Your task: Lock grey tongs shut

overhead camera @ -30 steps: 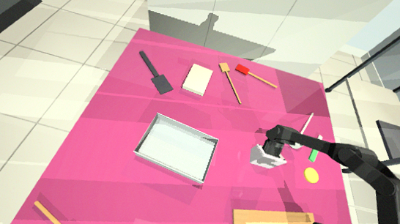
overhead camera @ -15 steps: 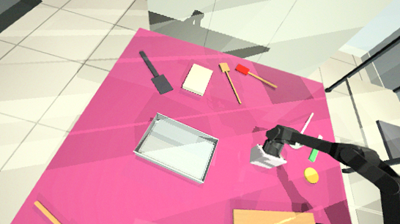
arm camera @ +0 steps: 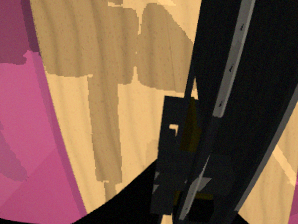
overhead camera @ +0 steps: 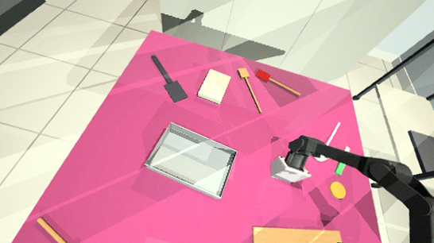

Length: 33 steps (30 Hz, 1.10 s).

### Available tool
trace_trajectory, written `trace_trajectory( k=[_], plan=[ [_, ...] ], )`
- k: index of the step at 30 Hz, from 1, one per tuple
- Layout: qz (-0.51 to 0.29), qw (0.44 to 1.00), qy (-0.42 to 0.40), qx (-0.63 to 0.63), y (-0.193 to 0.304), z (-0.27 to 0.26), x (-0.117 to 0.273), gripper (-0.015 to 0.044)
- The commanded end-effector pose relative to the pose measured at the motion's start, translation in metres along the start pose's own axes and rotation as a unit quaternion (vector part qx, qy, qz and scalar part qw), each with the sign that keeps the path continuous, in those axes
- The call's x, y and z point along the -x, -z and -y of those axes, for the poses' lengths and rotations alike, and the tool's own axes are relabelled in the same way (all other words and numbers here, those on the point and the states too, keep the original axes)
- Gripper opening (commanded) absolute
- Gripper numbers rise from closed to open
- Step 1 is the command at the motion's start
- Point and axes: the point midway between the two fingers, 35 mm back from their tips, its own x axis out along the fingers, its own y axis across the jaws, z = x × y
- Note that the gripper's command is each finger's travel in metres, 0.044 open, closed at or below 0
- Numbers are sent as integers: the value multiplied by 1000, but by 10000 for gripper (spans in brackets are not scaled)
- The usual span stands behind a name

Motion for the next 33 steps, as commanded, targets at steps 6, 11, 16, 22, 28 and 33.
trace_trajectory(
  k=[6,11,16,22,28,33],
  plan=[
    [-2,1000,0,-3,1,-1,-15,-150],
    [-2,1000,0,-3,1,-1,-23,-150],
    [-2,1000,0,-3,1,-1,-31,-150],
    [-2,1000,0,-3,1,-1,-41,-150],
    [-2,1000,0,-3,1,-1,-51,-150],
    [-2,1000,0,-3,1,0,-59,-150]
  ],
)
